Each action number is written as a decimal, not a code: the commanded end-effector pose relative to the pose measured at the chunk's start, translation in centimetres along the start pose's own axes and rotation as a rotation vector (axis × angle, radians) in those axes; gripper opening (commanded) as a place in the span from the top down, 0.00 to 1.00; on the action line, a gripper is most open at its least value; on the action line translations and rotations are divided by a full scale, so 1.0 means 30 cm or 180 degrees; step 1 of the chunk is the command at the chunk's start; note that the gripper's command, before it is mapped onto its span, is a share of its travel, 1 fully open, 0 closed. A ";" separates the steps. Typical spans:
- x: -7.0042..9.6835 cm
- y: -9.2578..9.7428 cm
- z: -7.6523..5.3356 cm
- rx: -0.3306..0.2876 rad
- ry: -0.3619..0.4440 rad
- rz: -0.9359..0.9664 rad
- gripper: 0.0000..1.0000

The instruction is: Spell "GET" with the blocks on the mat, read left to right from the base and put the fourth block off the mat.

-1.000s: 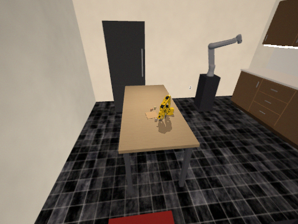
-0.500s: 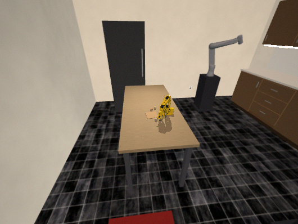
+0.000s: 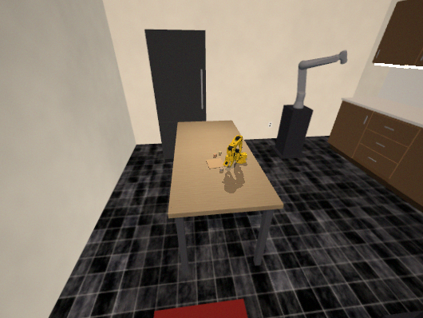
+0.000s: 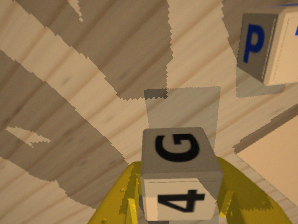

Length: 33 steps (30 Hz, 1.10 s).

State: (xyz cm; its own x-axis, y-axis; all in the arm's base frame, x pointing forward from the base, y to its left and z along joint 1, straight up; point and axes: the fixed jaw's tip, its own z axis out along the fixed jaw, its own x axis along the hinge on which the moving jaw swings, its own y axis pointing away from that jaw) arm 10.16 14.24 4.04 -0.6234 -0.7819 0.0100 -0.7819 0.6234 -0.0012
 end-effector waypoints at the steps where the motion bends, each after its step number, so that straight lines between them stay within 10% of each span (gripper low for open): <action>1: -0.023 0.002 -0.069 -0.0006 -0.0203 0.0002 1.00; 18: -0.017 -0.004 -0.105 -0.0006 -0.0248 0.0032 1.00; 33: -0.025 -0.130 -0.112 0.0108 -0.1072 0.0582 1.00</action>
State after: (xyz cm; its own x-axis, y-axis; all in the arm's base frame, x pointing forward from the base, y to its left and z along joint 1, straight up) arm 12.65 12.64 6.56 -0.7133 -0.6698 -0.2063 -0.6840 0.7295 -0.0035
